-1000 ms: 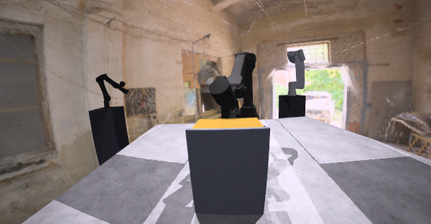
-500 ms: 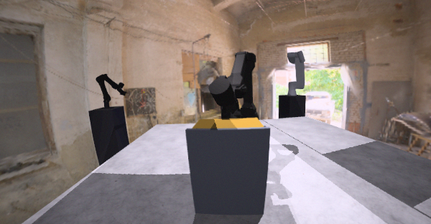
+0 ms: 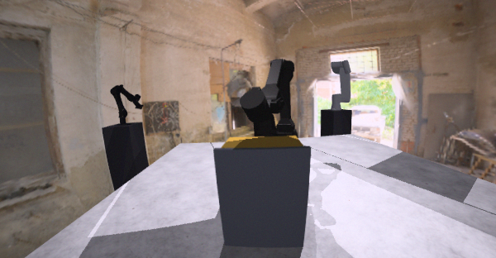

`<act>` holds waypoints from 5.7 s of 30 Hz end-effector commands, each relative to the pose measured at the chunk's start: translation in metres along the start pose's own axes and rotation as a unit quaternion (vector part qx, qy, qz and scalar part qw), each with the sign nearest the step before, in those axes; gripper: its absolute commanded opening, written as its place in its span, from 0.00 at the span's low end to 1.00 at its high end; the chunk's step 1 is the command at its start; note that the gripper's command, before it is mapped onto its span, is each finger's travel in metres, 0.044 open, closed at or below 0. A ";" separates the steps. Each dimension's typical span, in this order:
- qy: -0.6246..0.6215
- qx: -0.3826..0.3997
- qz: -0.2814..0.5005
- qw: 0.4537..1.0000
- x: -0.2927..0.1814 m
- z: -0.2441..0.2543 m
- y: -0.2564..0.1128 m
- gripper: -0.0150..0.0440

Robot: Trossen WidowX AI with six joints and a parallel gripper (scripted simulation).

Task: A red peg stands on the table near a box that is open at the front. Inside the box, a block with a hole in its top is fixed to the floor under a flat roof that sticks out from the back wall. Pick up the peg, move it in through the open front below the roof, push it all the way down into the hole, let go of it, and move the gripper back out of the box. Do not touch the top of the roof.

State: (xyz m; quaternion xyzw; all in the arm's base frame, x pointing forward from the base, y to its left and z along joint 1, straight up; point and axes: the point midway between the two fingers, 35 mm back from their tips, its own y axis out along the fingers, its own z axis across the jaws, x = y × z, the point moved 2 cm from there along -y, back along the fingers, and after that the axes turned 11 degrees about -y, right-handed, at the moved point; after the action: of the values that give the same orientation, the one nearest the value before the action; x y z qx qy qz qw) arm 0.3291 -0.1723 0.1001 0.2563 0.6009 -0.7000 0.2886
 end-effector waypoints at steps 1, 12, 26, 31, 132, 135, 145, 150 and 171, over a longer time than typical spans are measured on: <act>0.001 0.003 0.002 1.000 -0.003 0.002 0.001 0.25; 0.001 0.003 0.002 1.000 -0.005 0.004 0.004 0.25; 0.001 0.003 0.002 1.000 -0.008 0.008 0.007 0.25; 0.001 0.003 0.002 1.000 -0.009 0.009 0.008 0.25; 0.001 0.003 -0.001 1.000 0.061 -0.013 -0.020 0.67; 0.001 0.003 -0.002 1.000 0.060 -0.012 -0.027 0.81; 0.001 0.002 -0.003 1.000 0.056 -0.010 -0.061 1.00; 0.001 0.002 -0.004 1.000 0.056 -0.011 -0.078 1.00; 0.001 0.002 -0.004 1.000 0.056 -0.021 -0.123 1.00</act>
State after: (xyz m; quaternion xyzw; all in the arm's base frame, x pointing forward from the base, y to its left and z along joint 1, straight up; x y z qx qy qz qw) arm 0.2030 -0.1445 0.1409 0.2561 0.6011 -0.7027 0.2817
